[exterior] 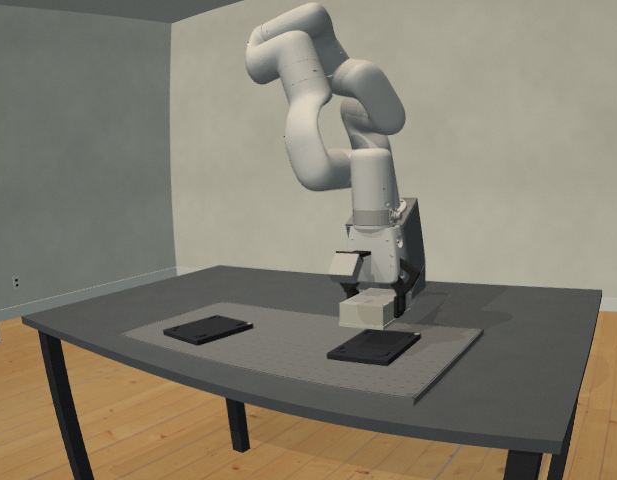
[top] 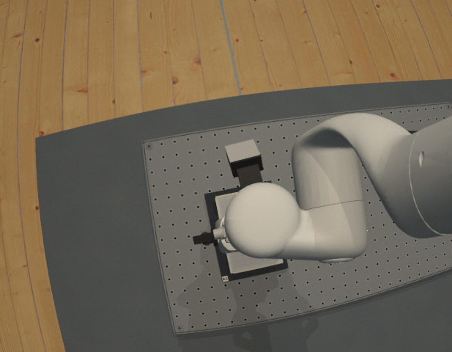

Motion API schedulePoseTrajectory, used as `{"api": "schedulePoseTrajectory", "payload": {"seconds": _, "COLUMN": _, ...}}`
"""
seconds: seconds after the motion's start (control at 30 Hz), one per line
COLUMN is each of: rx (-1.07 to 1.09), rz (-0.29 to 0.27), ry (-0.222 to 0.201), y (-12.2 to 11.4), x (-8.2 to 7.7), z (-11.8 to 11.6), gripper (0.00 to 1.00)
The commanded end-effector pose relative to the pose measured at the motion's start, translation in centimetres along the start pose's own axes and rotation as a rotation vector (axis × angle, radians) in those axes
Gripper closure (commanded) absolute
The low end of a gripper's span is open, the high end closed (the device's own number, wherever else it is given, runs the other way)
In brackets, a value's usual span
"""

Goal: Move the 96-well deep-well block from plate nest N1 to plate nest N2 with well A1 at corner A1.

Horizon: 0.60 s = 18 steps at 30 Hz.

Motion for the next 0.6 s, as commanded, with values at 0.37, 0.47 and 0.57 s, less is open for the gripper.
{"api": "schedulePoseTrajectory", "payload": {"seconds": 0.37, "rx": -0.001, "rz": 0.001, "ry": 0.001, "y": 0.1, "x": -2.3, "z": 0.0, "gripper": 1.00}}
{"api": "schedulePoseTrajectory", "payload": {"seconds": 0.47, "rx": -0.001, "rz": 0.001, "ry": 0.001, "y": 0.1, "x": -2.8, "z": 0.0, "gripper": 1.00}}
{"api": "schedulePoseTrajectory", "payload": {"seconds": 0.57, "rx": -0.001, "rz": 0.001, "ry": 0.001, "y": 0.1, "x": -3.3, "z": 0.0, "gripper": 1.00}}
Point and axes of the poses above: the point where the finger pads meet when closed, its own x axis out along the fingers, its own z axis across the jaws, y = z × x, the point moved 10 cm from there along -x, back along the fingers, and after that the axes turned 12 degrees about -x, right-handed, at the moved point
